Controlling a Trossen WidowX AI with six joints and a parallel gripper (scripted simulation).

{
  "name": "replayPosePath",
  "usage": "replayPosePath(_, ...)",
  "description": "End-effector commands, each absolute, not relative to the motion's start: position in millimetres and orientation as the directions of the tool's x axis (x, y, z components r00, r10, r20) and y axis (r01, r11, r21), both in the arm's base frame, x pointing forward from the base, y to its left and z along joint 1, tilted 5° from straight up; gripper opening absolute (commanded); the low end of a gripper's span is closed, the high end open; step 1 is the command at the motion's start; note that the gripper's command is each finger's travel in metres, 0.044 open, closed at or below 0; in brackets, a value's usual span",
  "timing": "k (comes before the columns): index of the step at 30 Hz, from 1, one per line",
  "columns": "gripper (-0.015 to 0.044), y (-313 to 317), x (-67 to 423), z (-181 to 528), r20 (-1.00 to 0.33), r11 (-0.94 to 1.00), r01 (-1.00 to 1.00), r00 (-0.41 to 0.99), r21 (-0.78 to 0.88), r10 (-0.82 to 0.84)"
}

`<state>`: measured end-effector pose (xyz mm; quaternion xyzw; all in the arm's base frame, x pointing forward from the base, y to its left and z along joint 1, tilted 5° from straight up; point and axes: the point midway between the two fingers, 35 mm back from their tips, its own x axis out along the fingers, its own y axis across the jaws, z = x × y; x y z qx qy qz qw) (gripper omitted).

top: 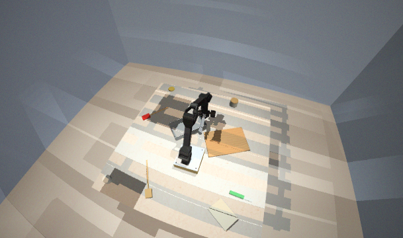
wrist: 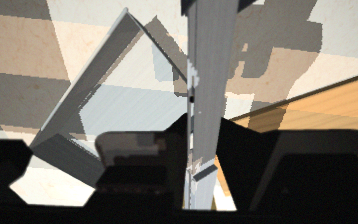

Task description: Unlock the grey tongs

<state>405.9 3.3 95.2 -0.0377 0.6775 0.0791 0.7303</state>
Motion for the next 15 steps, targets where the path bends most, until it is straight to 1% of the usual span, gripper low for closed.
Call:
replayPosePath(1,-0.015,-21,404,95,-0.995,0.996,-0.053,0.068,0.065,0.069)
replayPosePath(7,-0.015,-60,399,94,-0.995,0.99,0.12,0.069,0.075,0.067)
replayPosePath(15,-0.015,-75,396,93,-0.995,0.979,0.188,0.07,0.078,0.066)
